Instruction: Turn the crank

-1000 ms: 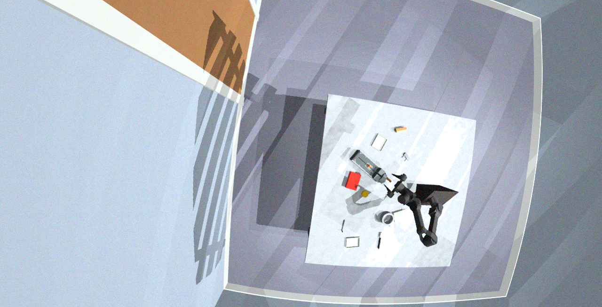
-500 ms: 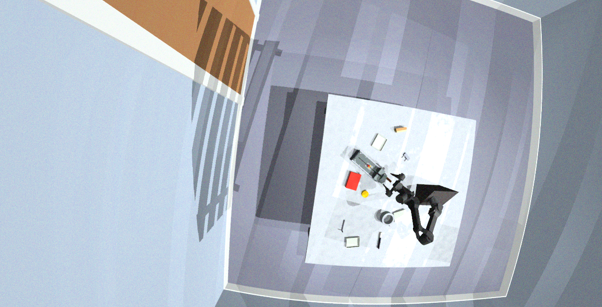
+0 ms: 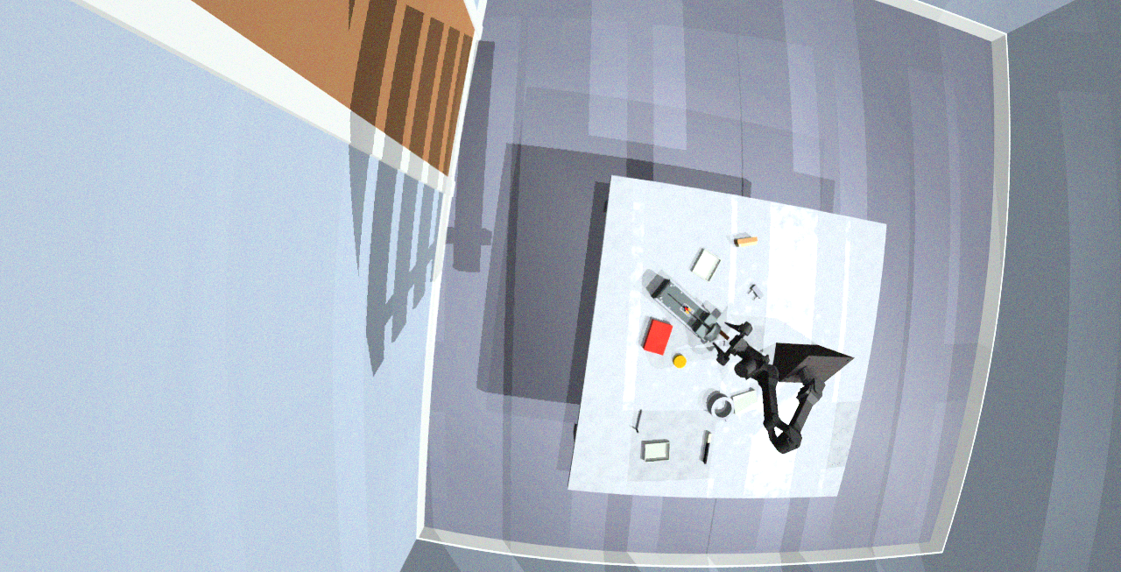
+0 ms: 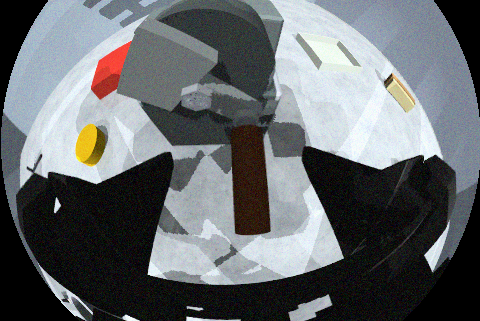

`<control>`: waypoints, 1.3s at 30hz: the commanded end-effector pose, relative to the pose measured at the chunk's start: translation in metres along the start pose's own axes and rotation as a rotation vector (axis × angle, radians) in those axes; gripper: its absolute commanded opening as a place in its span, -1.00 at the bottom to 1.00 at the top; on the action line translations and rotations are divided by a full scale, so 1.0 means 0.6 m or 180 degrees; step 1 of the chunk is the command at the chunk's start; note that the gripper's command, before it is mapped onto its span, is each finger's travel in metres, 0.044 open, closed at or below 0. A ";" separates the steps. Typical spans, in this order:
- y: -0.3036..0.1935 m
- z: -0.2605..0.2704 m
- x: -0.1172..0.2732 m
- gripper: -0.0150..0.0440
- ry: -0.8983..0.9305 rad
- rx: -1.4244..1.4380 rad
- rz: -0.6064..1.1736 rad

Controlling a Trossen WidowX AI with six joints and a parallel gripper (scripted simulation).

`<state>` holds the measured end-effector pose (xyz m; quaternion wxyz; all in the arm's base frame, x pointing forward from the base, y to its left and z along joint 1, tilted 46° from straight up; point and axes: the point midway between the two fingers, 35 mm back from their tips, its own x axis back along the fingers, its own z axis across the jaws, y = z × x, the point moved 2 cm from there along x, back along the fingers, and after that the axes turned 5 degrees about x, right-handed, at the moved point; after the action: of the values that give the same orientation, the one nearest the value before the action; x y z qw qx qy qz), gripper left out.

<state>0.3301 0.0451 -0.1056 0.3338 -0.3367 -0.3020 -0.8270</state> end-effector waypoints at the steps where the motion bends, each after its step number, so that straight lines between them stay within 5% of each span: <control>1: -0.005 -0.005 -0.001 0.73 -0.0026 -0.0028 0.0010; 15: -0.005 -0.005 -0.001 -0.49 -0.0026 -0.0028 0.0010; 39: -0.015 0.017 -0.015 -0.49 -0.0024 -0.0030 0.0012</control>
<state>0.3294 0.0528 -0.1092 0.3249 -0.3471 -0.2993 -0.8273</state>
